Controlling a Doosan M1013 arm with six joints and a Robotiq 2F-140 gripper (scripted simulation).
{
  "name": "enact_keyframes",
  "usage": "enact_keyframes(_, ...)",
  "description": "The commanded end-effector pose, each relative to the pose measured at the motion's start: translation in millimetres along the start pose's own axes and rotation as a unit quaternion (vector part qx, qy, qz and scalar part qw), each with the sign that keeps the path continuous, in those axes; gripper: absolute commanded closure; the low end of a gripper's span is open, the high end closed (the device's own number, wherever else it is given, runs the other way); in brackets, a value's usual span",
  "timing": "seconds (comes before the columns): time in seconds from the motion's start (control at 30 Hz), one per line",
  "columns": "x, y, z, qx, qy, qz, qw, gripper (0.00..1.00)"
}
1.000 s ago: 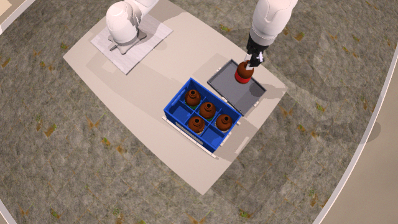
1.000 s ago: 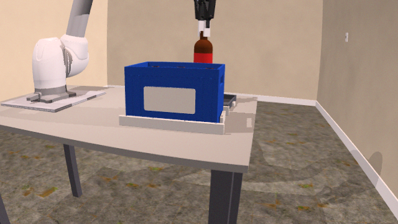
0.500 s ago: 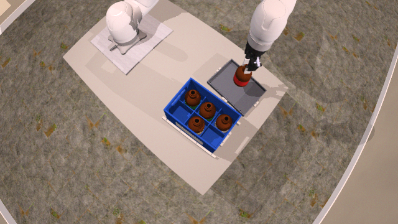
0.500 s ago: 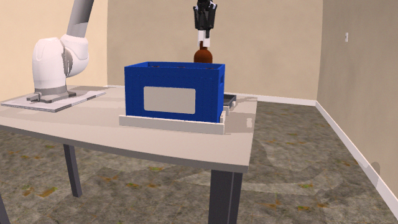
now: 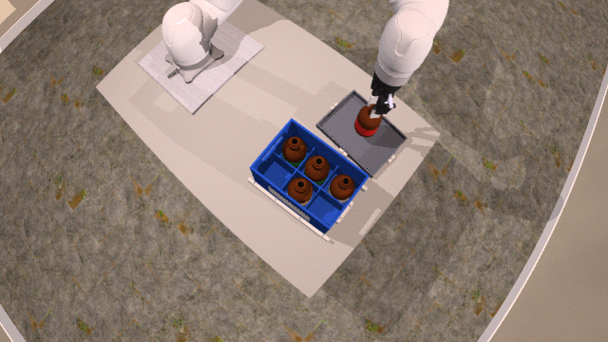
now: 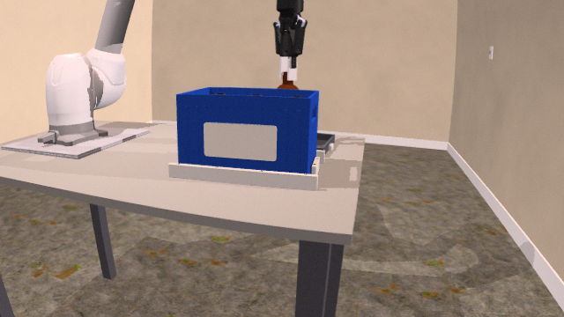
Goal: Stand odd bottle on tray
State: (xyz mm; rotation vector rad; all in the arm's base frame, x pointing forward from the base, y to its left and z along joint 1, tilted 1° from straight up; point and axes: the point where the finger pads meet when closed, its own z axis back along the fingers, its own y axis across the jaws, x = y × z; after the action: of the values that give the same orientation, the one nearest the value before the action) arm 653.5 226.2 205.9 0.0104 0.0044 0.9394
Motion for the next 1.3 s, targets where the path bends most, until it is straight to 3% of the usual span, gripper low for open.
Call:
enact_keyframes(0.0, 0, 0, -2, 0.000, 0.000, 0.000, 1.000, 1.00)
enact_keyframes(0.47, 0, 0, -25, 0.000, 0.000, 0.000, 1.000, 1.00)
enact_keyframes(1.27, 0, 0, -31, 0.000, 0.000, 0.000, 1.000, 1.00)
